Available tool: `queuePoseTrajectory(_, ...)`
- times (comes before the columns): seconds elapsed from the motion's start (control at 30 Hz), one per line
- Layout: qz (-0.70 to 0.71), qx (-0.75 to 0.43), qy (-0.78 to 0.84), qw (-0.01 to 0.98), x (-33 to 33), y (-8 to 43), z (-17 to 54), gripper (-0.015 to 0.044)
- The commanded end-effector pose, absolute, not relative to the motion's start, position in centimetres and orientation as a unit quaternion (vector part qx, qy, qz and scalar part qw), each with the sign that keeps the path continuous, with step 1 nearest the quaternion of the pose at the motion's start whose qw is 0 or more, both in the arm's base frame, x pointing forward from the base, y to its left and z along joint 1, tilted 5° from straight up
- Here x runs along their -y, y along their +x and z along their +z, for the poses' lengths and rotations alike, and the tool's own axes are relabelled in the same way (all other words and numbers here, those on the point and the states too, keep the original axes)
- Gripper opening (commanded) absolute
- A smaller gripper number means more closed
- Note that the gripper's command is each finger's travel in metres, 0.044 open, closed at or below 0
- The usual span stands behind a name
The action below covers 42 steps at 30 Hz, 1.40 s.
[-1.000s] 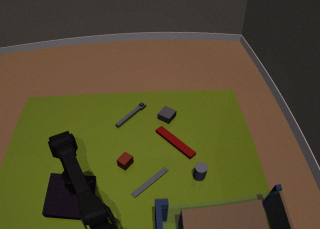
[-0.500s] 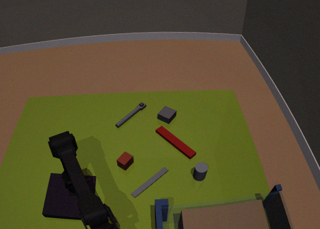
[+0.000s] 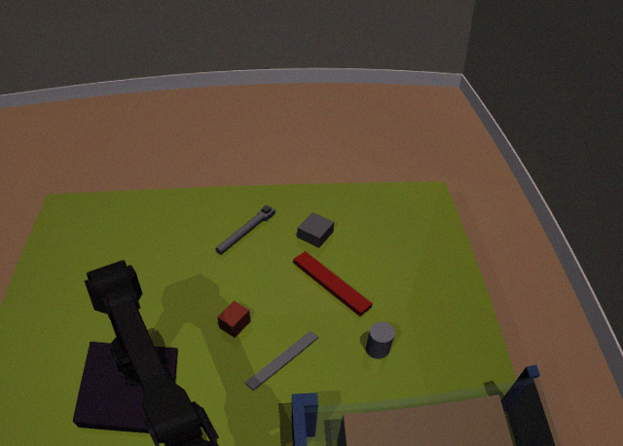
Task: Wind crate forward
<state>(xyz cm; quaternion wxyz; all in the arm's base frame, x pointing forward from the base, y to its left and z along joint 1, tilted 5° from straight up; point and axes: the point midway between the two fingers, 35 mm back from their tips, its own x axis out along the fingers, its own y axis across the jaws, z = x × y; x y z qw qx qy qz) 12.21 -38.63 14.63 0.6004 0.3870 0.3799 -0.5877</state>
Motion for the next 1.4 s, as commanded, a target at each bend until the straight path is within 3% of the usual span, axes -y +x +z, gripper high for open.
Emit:
queuePoseTrajectory(0.0, -0.555, -0.376, 0.393, 0.629, 38.1, 15.1, 14.8, 0.0000)
queuePoseTrajectory(1.37, -0.555, -0.375, 0.394, 0.630, 37.2, 17.8, 15.0, 0.0000)
